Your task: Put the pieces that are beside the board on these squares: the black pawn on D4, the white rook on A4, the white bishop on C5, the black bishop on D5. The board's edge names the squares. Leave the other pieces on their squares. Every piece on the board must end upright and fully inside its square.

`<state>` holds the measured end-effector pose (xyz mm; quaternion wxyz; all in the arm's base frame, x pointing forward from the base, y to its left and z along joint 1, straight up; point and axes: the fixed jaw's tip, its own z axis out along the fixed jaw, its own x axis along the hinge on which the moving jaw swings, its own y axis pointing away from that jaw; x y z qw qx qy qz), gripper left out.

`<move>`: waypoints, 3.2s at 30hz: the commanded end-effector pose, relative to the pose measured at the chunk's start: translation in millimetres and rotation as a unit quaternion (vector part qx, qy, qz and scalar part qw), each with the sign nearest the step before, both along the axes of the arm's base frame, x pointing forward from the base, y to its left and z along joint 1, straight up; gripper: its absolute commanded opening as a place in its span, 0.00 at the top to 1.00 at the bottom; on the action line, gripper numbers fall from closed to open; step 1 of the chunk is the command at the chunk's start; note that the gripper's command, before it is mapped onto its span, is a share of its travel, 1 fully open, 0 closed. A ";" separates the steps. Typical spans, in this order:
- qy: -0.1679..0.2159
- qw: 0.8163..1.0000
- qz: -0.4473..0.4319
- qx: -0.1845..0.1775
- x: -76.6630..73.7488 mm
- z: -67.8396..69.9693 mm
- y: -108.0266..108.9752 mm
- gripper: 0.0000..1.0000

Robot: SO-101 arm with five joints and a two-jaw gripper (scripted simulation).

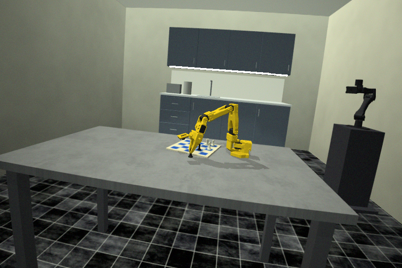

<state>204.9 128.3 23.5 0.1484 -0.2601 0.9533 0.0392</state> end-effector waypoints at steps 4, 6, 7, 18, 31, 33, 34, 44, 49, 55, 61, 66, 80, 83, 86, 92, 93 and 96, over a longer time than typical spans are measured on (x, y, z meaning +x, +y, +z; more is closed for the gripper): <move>0.009 1.000 -0.003 -0.005 -1.3 -4.9 -2.9 1.00; 0.009 1.000 -0.003 -0.005 -1.3 -4.9 -2.9 1.00; 0.009 1.000 -0.003 -0.005 -1.3 -4.9 -2.9 1.00; 0.009 1.000 -0.003 -0.005 -1.3 -4.9 -2.9 1.00; 0.008 1.000 -0.003 -0.005 -1.0 -1.2 -3.5 1.00; 0.008 1.000 -0.003 -0.005 -0.8 1.0 -3.8 1.00; 0.008 1.000 -0.003 -0.005 -0.7 2.4 -4.0 1.00; 0.008 1.000 -0.004 -0.006 -0.7 21.8 -4.9 1.00; 0.008 1.000 -0.004 -0.006 -0.9 28.6 -5.0 1.00; 0.008 1.000 -0.004 -0.006 -1.2 40.8 -5.1 1.00; 0.008 1.000 -0.004 -0.006 -1.3 49.2 -5.2 1.00; 0.008 1.000 -0.004 -0.006 -1.4 51.5 -5.2 1.00; 0.008 1.000 -0.012 -0.006 -6.3 52.7 -12.5 1.00; 0.009 0.999 -0.032 -0.006 -17.0 52.2 -28.2 1.00; 0.010 0.998 -0.065 -0.007 -31.9 51.5 -49.8 1.00; 0.012 0.989 -0.145 -0.007 -57.2 50.7 -87.3 1.00; 0.013 0.988 -0.153 -0.007 -59.4 50.7 -90.6 1.00; 0.013 0.987 -0.163 -0.007 -61.7 50.5 -93.9 1.00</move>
